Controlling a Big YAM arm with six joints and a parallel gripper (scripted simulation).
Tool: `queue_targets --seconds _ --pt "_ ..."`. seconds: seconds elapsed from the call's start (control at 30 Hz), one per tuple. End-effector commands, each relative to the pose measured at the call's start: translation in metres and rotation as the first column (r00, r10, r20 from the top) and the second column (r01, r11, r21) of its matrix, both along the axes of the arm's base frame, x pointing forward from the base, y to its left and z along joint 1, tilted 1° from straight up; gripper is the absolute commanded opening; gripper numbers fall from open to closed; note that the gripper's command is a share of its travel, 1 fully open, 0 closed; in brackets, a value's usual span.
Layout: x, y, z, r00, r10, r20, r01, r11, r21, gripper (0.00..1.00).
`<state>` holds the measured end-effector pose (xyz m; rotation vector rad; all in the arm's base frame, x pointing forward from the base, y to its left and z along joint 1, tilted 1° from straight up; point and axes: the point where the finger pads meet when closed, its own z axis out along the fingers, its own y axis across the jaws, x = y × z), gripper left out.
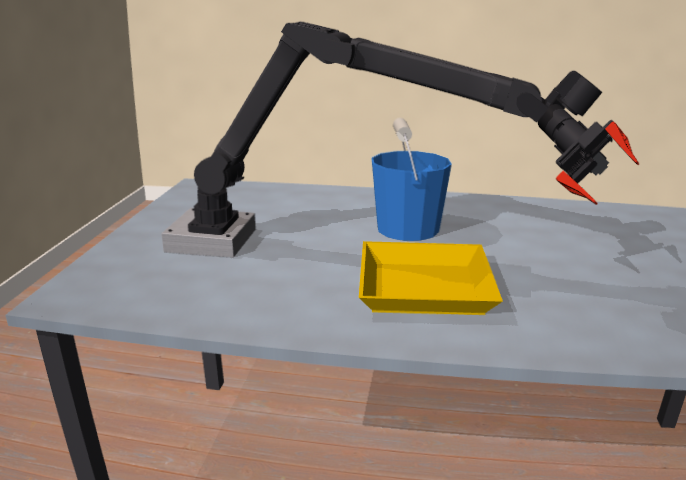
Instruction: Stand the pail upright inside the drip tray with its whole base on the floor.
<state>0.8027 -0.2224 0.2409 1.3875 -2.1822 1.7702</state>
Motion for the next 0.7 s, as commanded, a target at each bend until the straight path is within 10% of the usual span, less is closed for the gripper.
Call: queue_targets --seconds 0.0,0.53,0.57,0.67 --pt "0.000 0.000 0.011 1.000 0.000 0.017 0.000 1.000 -0.002 1.00" --pt "0.000 0.000 0.011 1.000 0.000 0.017 0.000 1.000 -0.002 1.00" --pt "-0.004 0.003 0.049 0.996 0.032 0.088 -0.032 0.999 0.000 0.72" --pt "-0.008 0.025 0.053 0.994 0.069 0.085 -0.072 0.997 0.027 0.72"
